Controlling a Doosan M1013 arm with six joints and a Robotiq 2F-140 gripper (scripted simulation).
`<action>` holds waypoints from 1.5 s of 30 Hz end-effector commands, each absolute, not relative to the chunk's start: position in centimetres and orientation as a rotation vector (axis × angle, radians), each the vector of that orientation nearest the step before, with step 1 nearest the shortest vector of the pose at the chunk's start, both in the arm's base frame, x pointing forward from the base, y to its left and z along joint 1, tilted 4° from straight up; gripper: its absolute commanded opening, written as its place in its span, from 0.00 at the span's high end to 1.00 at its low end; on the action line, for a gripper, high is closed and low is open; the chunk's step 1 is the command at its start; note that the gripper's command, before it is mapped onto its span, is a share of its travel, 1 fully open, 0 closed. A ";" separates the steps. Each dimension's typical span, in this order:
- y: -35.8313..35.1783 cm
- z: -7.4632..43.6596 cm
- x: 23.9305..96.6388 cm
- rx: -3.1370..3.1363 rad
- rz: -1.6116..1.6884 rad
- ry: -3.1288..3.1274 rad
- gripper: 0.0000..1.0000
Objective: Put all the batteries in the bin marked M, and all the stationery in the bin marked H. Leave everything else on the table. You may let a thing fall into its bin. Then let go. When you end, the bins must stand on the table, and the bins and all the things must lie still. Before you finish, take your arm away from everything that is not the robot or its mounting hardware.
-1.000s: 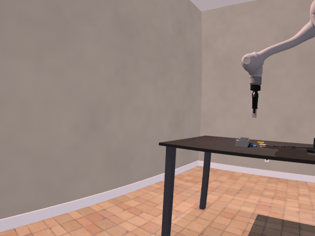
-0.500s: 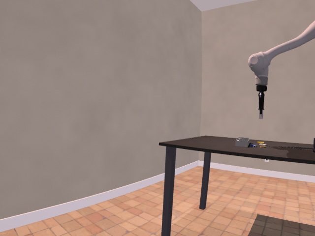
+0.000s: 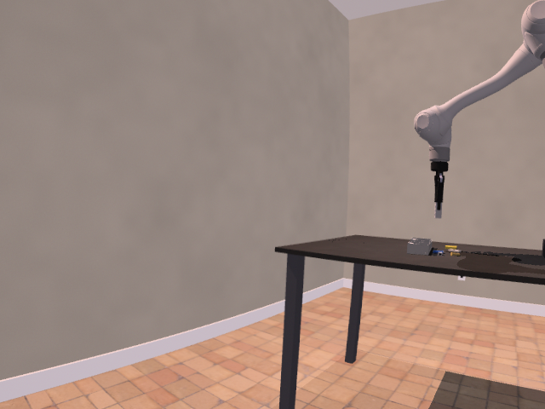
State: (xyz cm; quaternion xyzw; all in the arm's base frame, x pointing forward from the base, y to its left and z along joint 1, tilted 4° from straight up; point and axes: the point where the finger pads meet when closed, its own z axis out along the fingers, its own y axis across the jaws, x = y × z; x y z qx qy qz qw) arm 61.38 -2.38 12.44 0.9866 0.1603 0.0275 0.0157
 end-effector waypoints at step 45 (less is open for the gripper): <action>-5.4 1.2 68.9 3.072 0.086 0.505 0.95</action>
